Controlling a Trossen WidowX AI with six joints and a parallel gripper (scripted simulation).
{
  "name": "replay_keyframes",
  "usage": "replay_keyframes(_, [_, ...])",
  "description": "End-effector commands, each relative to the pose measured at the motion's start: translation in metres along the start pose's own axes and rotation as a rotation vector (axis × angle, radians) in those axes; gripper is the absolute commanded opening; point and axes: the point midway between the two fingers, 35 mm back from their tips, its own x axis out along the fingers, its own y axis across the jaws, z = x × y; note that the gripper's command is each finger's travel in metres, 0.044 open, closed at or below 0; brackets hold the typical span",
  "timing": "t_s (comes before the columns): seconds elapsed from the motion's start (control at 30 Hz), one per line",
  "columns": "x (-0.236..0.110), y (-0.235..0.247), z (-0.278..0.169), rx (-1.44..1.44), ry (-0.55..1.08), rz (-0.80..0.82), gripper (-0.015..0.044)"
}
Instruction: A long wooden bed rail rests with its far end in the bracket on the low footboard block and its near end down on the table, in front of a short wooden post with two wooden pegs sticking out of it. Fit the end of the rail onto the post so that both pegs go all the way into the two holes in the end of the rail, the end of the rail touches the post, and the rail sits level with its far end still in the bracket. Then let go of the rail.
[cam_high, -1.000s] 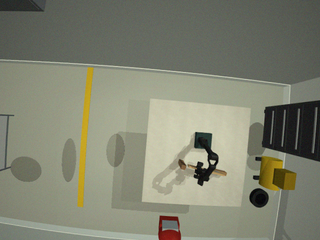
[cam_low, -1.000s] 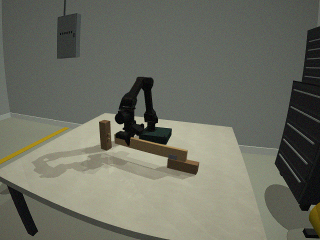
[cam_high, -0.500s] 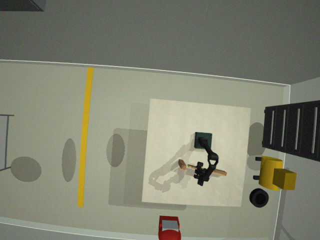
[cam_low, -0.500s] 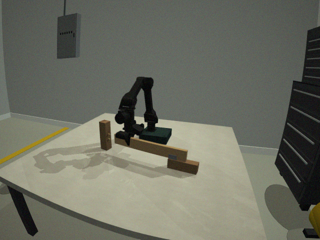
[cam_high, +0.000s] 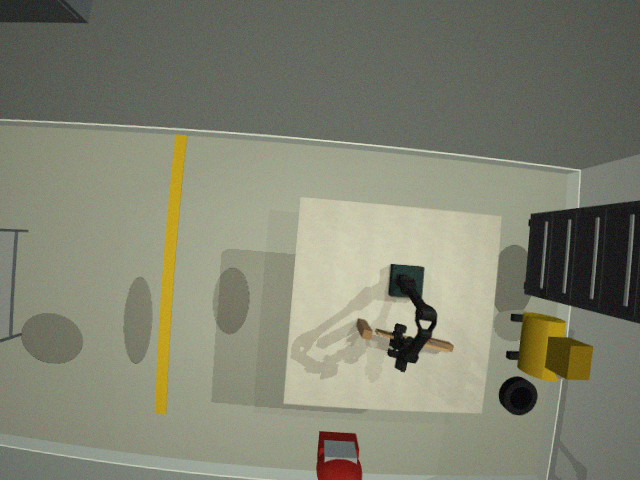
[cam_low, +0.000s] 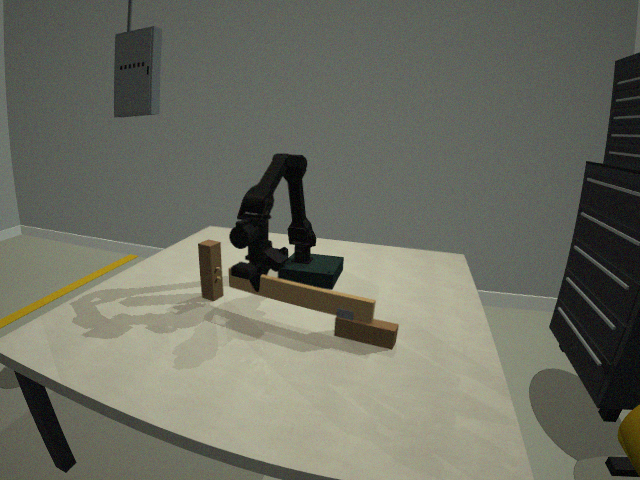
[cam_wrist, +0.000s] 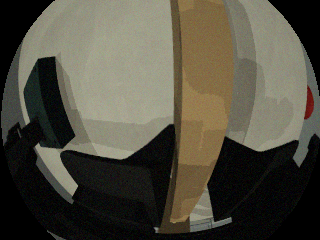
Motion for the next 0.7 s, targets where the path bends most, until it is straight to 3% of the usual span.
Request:
replay_keyframes(0.0, [-0.0009,-0.0016,0.0002,0.001,-0.002,-0.006,0.0])
replay_keyframes(0.67, [-0.0011,-0.0002,-0.0056,0.001,-0.001,-0.006,0.0])
